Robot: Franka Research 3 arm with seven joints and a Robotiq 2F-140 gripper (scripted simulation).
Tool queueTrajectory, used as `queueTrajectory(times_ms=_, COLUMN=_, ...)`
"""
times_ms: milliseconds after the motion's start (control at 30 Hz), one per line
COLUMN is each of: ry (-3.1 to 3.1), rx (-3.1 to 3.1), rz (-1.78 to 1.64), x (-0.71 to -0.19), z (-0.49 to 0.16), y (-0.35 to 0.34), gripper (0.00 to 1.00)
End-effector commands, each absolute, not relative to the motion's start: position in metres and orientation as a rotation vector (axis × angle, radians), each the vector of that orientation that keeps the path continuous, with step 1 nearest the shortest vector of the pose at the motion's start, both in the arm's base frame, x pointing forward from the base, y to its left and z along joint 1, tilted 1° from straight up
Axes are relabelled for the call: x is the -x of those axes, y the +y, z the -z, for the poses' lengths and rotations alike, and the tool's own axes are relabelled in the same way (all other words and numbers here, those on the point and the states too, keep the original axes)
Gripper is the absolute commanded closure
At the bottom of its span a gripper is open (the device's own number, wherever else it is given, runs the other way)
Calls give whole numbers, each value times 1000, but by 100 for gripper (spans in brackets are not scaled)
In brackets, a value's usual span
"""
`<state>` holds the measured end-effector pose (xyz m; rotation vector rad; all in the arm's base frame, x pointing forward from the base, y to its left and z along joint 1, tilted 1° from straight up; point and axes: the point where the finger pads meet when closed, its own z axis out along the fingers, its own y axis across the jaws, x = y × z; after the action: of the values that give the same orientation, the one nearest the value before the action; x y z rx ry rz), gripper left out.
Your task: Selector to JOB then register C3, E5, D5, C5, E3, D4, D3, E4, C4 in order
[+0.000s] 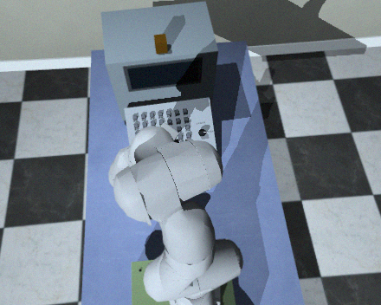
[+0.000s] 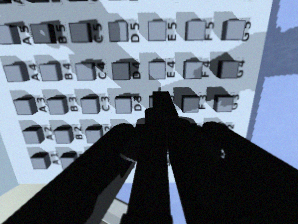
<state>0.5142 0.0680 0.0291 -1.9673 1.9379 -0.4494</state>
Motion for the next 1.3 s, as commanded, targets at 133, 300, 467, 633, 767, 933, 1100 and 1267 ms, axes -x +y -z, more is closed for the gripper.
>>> queueTrajectory(times_ms=133, ry=1934, rx=1962, rz=455, x=-517, z=-30, y=69, gripper=90)
queueTrajectory(times_ms=300, ry=1934, rx=1962, rz=455, x=-517, z=-30, y=69, gripper=90)
queueTrajectory(times_ms=467, ry=1934, rx=1962, rz=455, x=-517, z=-30, y=69, gripper=90)
queueTrajectory(times_ms=633, ry=1934, rx=1962, rz=455, x=-517, z=-30, y=69, gripper=90)
queueTrajectory(times_ms=767, ry=1934, rx=1962, rz=455, x=-517, z=-30, y=69, gripper=90)
queueTrajectory(times_ms=933, ry=1934, rx=1962, rz=455, x=-517, z=-30, y=69, gripper=90)
queueTrajectory(times_ms=1100, ry=1935, rx=1962, rz=455, x=-517, z=-31, y=69, gripper=90)
queueTrajectory(times_ms=1267, ry=1934, rx=1962, rz=455, x=-515, z=-35, y=69, gripper=90)
